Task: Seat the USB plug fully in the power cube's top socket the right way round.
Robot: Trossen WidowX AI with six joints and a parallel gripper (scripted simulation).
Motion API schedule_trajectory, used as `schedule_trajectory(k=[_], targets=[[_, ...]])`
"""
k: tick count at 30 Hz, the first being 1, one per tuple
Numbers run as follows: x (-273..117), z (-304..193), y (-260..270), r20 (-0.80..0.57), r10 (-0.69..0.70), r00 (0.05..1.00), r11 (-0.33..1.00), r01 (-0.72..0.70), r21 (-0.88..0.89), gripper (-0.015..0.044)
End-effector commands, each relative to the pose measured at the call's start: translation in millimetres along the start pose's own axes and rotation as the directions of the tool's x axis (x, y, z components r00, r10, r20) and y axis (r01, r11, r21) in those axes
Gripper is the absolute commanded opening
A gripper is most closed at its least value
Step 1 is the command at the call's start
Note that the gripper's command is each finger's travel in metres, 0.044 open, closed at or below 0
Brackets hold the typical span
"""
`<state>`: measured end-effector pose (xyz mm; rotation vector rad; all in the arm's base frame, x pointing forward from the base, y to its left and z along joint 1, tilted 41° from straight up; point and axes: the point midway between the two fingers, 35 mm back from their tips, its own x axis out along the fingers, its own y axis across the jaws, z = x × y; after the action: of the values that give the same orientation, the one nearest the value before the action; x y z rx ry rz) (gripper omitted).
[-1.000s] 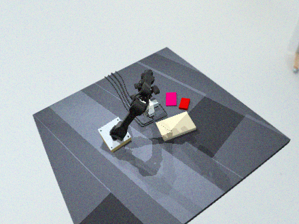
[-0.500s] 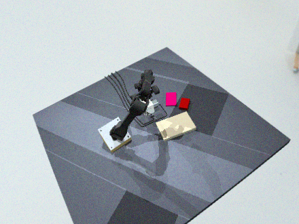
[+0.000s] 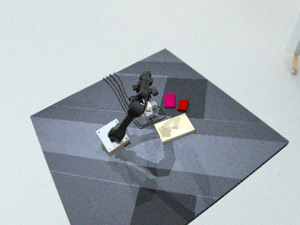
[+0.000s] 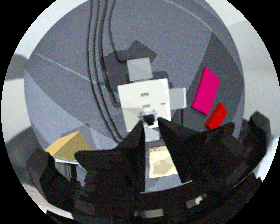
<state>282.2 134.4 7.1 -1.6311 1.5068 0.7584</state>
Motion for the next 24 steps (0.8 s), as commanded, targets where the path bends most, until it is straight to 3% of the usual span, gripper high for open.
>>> schedule_trajectory(k=[1,24], targets=[[0,0,0,0.0,0.0,1.0,1.0,0.0,-0.001,0.0095],[-11,2,0,0.0,0.0,1.0,1.0,0.0,0.0,0.0095]])
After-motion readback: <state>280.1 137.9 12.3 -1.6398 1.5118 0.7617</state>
